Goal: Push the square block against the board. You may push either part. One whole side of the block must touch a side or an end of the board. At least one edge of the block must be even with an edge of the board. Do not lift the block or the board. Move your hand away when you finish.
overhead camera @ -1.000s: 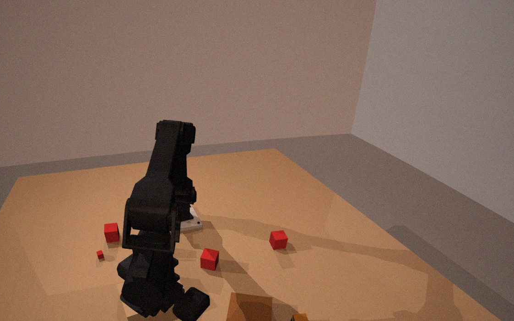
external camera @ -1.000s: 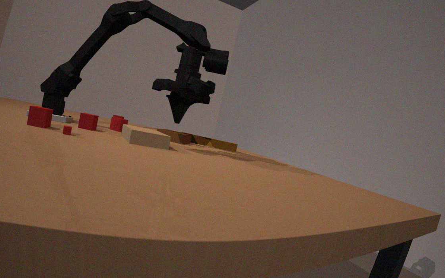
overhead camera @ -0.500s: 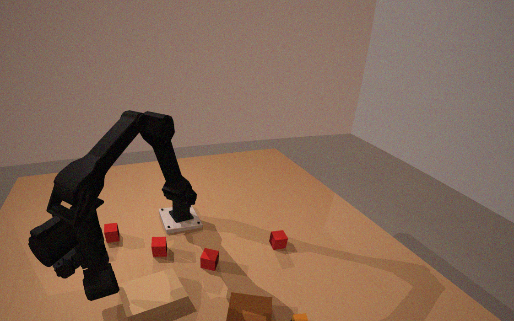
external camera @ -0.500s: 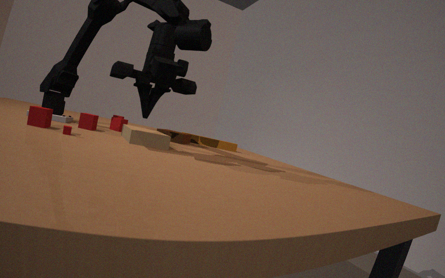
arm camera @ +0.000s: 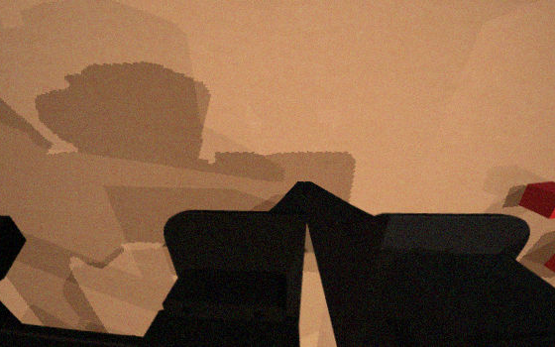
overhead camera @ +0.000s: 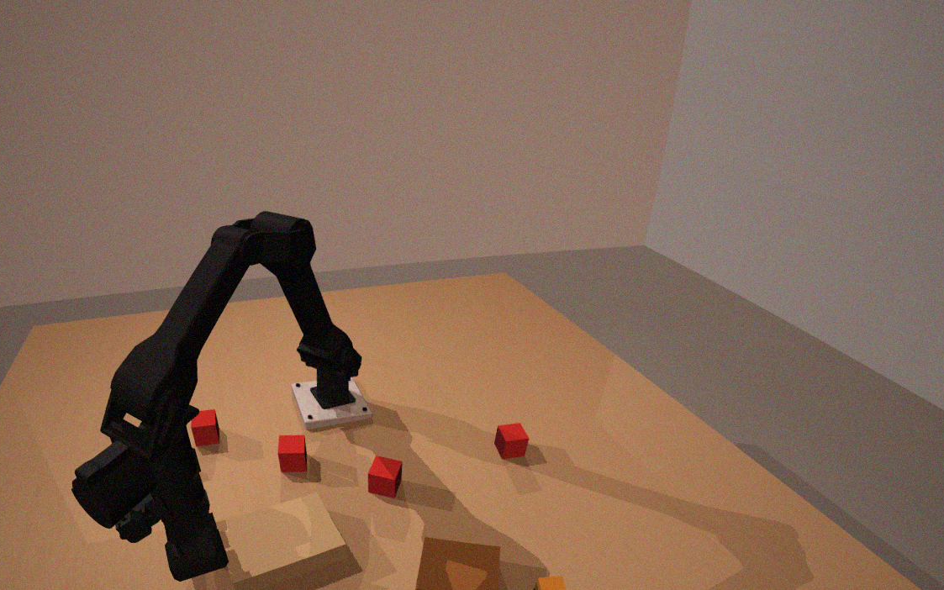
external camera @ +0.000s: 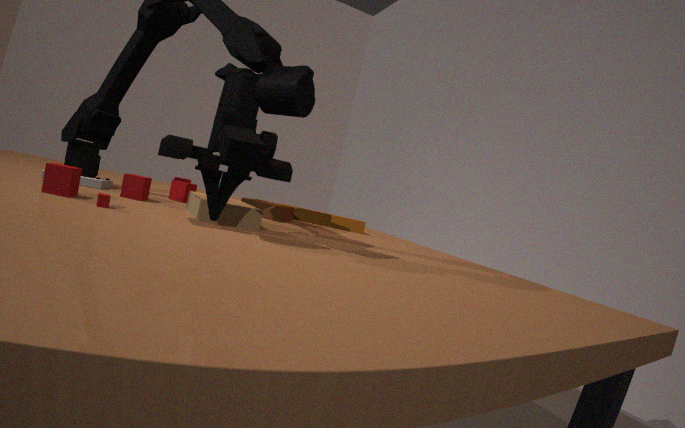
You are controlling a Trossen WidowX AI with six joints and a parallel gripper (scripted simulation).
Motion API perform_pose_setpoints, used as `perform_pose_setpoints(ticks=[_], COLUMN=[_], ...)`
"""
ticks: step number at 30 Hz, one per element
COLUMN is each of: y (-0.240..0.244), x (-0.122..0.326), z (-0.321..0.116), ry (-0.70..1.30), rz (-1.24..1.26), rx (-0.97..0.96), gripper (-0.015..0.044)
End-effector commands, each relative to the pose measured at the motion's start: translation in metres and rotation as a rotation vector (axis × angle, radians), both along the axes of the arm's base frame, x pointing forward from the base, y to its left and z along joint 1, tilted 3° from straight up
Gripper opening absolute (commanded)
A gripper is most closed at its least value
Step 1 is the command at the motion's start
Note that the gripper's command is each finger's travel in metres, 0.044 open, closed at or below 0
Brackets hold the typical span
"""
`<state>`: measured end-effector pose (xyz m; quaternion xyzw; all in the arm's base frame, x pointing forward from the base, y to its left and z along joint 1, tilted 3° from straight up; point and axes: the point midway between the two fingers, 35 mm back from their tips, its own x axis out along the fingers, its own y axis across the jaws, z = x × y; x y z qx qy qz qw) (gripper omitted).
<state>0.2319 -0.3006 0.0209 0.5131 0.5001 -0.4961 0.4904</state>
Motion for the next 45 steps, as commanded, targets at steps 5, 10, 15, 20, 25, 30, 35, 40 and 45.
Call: perform_pose_setpoints(ticks=[5, 10, 15, 20, 25, 30, 35, 40, 45], y=[0.012, 0.020, 0.028, 0.036, 0.045, 0.053, 0.061, 0.070, 0.078], x=[0.000, 0.001, 0.002, 0.003, 0.004, 0.005, 0.006, 0.007, 0.008], z=[-0.002, -0.002, -0.001, -0.001, -0.001, -0.001, 0.000, 0.000, 0.000], ry=[0.005, 0.005, 0.005, 0.004, 0.004, 0.004, 0.004, 0.004, 0.004], rz=[-0.007, -0.007, -0.007, -0.007, -0.007, -0.007, -0.007, -0.007, -0.007], rx=[0.002, 0.002, 0.003, 0.004, 0.004, 0.005, 0.006, 0.007, 0.007], gripper=[0.0000, 0.0000, 0.0000, 0.0000, 0.0000, 0.0000, 0.0000, 0.0000, 0.0000])
